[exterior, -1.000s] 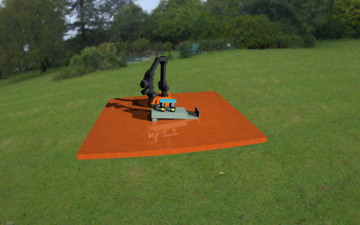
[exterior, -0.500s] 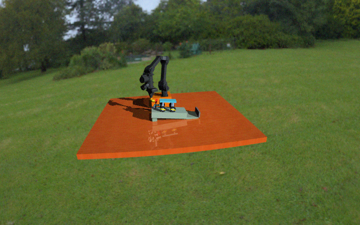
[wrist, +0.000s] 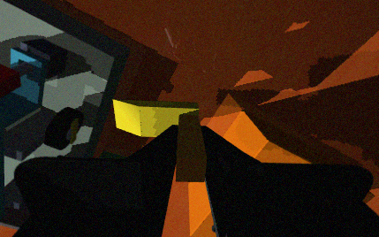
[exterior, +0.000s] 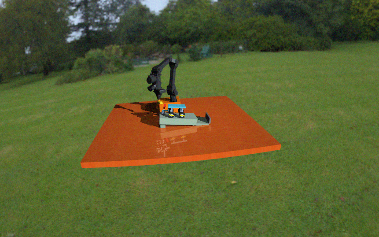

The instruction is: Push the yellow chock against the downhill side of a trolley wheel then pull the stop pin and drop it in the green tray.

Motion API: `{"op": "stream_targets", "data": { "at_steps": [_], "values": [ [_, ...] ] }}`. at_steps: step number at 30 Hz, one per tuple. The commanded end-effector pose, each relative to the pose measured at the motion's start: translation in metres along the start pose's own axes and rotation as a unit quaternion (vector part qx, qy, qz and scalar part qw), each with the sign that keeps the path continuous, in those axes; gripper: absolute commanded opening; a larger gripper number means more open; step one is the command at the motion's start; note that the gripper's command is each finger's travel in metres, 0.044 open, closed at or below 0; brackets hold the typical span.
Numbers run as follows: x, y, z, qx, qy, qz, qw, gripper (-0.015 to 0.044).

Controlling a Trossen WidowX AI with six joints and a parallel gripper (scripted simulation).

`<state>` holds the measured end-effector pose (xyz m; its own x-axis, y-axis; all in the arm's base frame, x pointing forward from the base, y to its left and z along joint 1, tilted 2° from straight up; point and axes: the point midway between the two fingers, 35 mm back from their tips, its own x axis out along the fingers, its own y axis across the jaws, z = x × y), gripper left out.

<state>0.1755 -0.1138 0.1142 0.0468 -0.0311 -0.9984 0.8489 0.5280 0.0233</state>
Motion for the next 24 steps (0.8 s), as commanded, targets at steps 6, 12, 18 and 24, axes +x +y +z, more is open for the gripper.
{"op": "stream_targets", "data": {
  "at_steps": [6, 12, 18, 24],
  "values": [
    [-0.0028, -0.0002, -0.0003, -0.106, -0.001, 0.000, 0.994, 0.0000],
    [-0.0028, -0.0002, -0.0003, -0.208, -0.001, 0.000, 0.978, 0.0000],
    [-0.0028, -0.0002, -0.0003, -0.308, -0.001, 0.001, 0.951, 0.0000],
    [-0.0028, -0.0002, -0.0003, -0.402, -0.002, 0.001, 0.916, 0.0000]
  ]
}}
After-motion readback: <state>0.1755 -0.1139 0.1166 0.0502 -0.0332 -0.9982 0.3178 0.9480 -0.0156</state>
